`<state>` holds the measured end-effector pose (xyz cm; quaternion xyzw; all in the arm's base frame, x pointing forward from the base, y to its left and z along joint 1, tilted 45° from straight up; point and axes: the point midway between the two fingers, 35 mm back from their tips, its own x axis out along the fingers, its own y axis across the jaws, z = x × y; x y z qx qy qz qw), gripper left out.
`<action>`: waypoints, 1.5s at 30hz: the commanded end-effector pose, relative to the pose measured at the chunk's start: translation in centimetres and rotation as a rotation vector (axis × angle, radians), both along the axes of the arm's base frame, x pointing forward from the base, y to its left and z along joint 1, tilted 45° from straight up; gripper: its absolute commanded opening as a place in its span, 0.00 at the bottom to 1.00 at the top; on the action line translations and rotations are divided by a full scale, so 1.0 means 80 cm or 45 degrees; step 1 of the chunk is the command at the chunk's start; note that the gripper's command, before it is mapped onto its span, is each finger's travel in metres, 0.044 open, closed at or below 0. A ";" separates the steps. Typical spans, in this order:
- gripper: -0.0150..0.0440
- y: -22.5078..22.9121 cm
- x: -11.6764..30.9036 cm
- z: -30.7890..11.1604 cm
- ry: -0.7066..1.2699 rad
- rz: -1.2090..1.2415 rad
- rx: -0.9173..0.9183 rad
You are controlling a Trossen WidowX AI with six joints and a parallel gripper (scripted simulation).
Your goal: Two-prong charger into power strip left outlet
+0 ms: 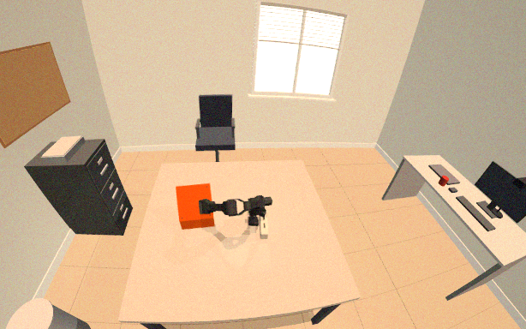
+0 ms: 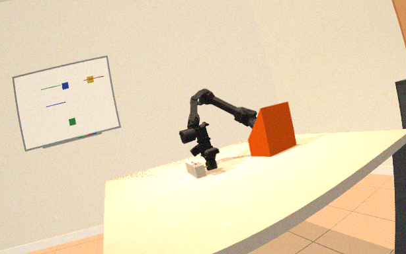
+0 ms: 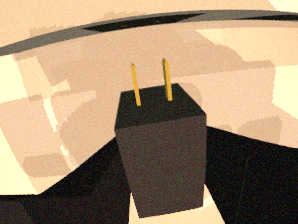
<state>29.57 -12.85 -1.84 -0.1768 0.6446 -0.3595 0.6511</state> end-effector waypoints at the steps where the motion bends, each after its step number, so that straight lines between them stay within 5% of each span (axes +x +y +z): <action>1: 0.25 0.000 0.006 0.000 -0.012 -0.007 0.004; 45: 0.25 -0.001 0.012 0.001 -0.012 -0.007 0.004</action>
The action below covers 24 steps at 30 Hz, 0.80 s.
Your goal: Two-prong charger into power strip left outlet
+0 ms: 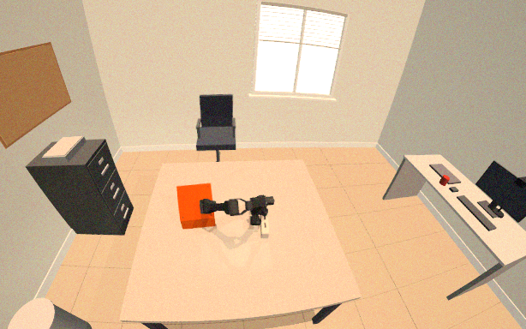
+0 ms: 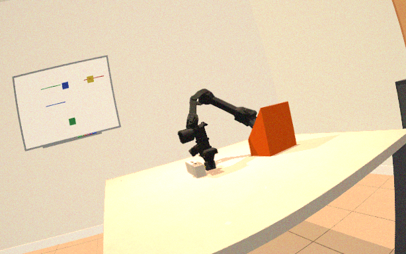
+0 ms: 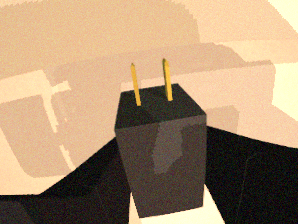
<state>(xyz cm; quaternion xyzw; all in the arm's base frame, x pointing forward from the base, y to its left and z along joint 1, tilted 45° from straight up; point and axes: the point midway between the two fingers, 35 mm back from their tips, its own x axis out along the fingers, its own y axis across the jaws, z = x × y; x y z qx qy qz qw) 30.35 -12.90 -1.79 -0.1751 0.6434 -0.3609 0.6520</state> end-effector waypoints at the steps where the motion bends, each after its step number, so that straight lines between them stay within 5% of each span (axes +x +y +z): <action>1: 0.25 0.000 0.002 0.000 -0.006 -0.004 0.004; 24: 0.25 -0.001 0.006 0.001 -0.006 -0.004 0.004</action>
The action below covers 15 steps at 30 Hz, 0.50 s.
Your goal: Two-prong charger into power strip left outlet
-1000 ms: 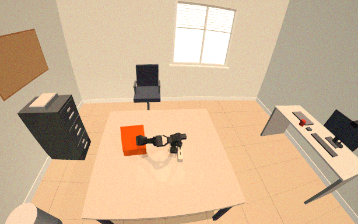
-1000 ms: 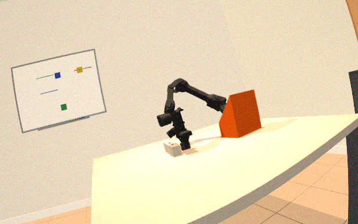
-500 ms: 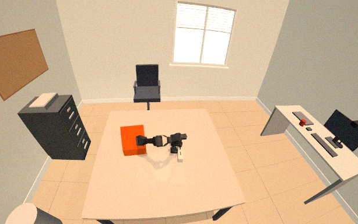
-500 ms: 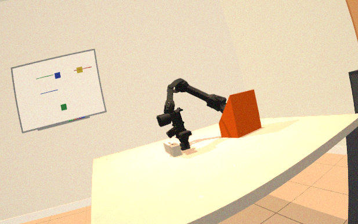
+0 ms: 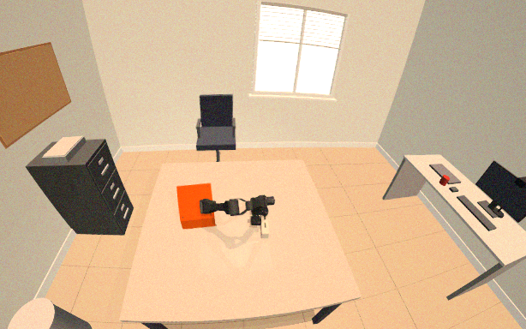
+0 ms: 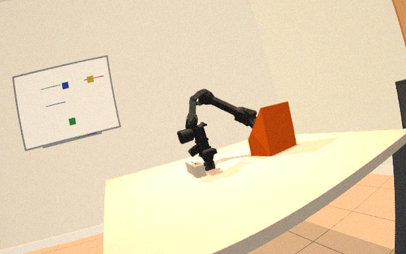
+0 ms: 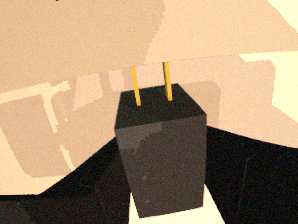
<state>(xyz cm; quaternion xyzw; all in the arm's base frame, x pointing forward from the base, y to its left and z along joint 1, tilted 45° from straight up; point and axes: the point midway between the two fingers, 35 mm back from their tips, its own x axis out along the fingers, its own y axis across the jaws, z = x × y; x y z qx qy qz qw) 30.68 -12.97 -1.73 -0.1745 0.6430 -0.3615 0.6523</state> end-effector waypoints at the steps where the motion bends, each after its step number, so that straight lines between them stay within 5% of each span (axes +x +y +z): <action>1: 0.25 0.000 0.002 0.000 -0.004 -0.002 0.004; 15: 0.25 0.000 0.004 0.001 -0.005 -0.002 0.004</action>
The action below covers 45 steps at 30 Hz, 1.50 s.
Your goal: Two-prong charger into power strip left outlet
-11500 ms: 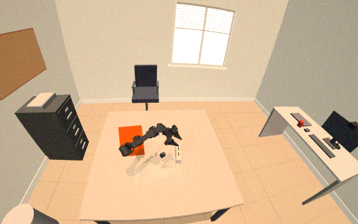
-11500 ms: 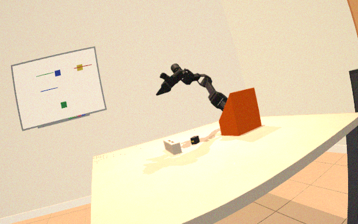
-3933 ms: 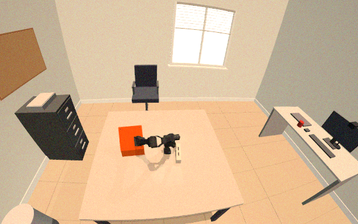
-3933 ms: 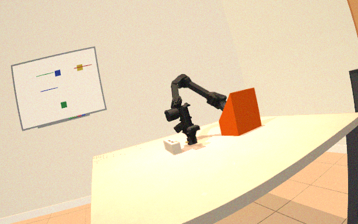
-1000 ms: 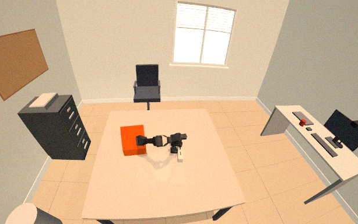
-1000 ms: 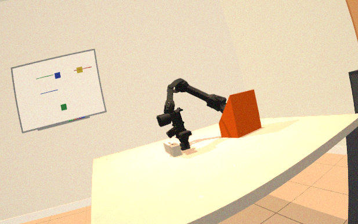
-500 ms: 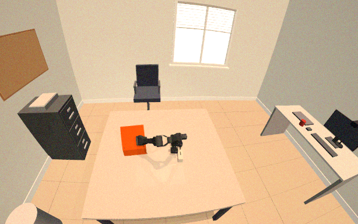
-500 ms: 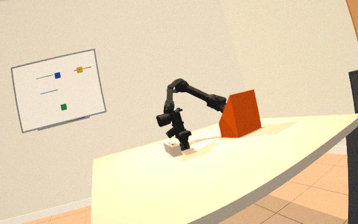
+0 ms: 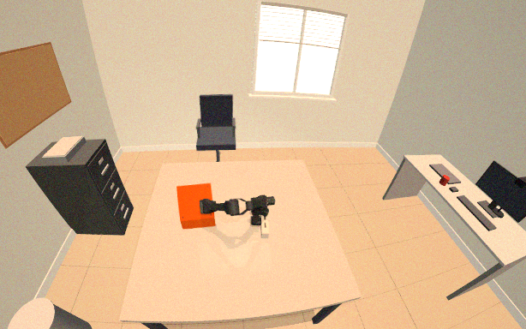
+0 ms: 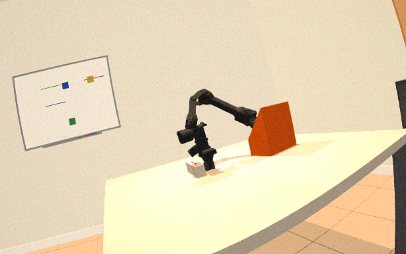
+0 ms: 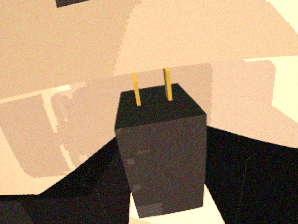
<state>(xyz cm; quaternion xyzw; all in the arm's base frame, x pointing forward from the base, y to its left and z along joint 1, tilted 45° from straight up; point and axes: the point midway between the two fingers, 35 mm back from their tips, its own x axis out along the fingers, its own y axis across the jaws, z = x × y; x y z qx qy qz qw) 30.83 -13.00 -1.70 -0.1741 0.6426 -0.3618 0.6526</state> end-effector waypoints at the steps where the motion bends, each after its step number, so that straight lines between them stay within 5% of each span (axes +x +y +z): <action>1: 0.25 0.000 0.002 0.000 -0.003 -0.001 0.004; 45: 0.25 -0.002 0.013 0.002 -0.004 -0.001 0.004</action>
